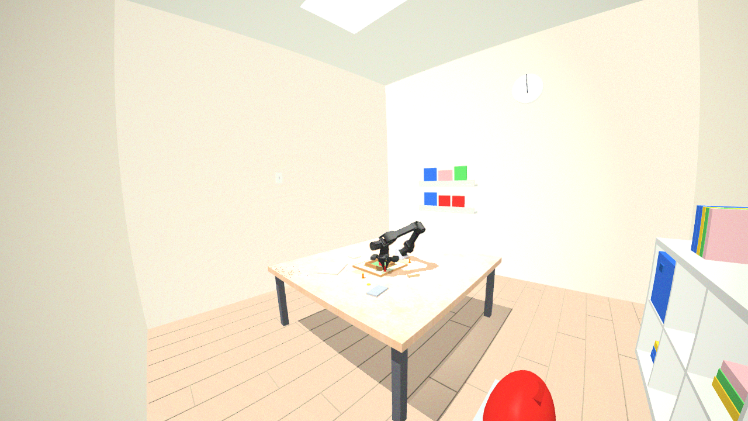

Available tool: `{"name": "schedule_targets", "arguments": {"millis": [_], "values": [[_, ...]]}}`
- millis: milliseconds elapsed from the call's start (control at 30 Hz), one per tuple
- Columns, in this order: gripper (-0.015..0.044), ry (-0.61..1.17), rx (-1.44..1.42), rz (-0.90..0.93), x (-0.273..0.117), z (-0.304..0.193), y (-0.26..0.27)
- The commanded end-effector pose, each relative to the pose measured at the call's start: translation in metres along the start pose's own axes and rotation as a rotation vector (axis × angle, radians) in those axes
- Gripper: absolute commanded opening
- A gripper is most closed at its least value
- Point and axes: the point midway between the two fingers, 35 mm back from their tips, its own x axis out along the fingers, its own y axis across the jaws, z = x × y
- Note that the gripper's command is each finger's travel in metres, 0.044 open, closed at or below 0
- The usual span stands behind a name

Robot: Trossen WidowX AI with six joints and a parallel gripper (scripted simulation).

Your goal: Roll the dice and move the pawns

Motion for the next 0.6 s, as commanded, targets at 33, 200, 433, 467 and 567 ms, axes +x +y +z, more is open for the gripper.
{"name": "schedule_targets", "arguments": {"millis": [33,200,433,467,567], "values": [[0.0000,-0.008,0.005,0.001,-0.004,0.001,0.000],[0.0000,-0.035,0.005,-0.019,-0.038,0.005,-0.002],[0.0000,-0.058,0.024,-0.037,-0.082,0.004,-0.001],[0.0000,-0.060,0.028,-0.039,-0.088,0.003,-0.001],[0.0000,-0.067,0.039,-0.043,-0.106,0.001,0.001]]}}
